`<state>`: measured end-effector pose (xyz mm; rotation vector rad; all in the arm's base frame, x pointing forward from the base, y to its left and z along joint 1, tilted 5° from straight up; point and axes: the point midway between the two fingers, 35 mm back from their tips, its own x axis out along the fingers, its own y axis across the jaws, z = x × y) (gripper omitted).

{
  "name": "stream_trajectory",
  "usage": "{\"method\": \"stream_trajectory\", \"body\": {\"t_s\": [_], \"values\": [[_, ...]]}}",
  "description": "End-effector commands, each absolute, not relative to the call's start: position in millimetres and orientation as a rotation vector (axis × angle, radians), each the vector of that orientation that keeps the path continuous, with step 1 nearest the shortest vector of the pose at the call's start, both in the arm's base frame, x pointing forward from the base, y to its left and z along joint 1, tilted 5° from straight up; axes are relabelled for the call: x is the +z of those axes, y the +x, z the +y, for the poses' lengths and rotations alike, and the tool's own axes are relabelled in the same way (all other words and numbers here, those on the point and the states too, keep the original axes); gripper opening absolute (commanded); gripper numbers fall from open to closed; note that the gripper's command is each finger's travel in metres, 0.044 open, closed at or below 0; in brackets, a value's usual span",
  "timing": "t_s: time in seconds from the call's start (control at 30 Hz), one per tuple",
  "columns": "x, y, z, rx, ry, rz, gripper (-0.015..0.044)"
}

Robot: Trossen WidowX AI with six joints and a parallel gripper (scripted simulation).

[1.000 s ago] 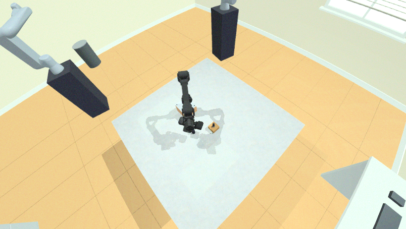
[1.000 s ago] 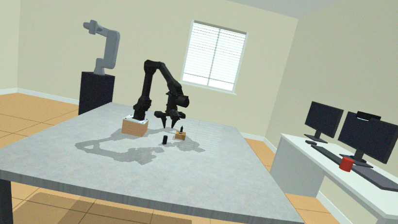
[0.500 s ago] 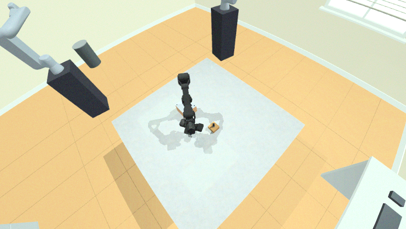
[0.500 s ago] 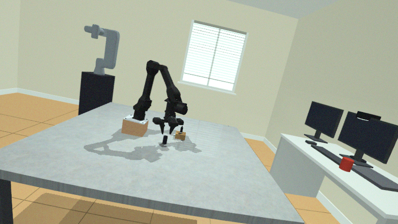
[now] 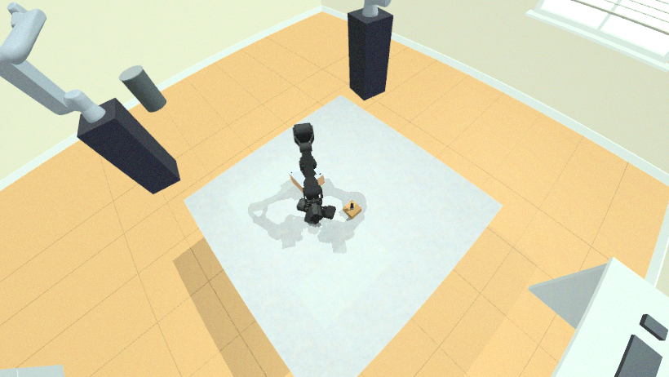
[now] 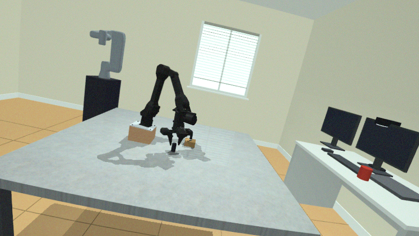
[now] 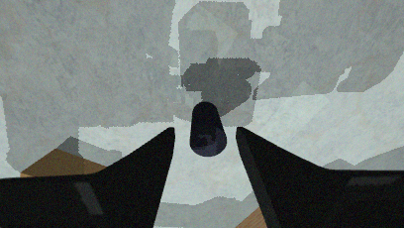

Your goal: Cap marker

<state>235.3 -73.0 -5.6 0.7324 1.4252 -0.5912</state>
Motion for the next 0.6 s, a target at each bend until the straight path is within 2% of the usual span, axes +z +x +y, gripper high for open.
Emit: {"method": "stream_trajectory", "body": {"t_s": [0.0,0.47,0.57], "values": [[-12.3,234.5,-72.5,-0.597,0.732,1.429,0.0236],[-31.8,234.0,-70.3,-0.597,0.732,1.429,0.0236],[-31.7,234.2,-70.1,-0.597,0.732,1.429,0.0158]]}}
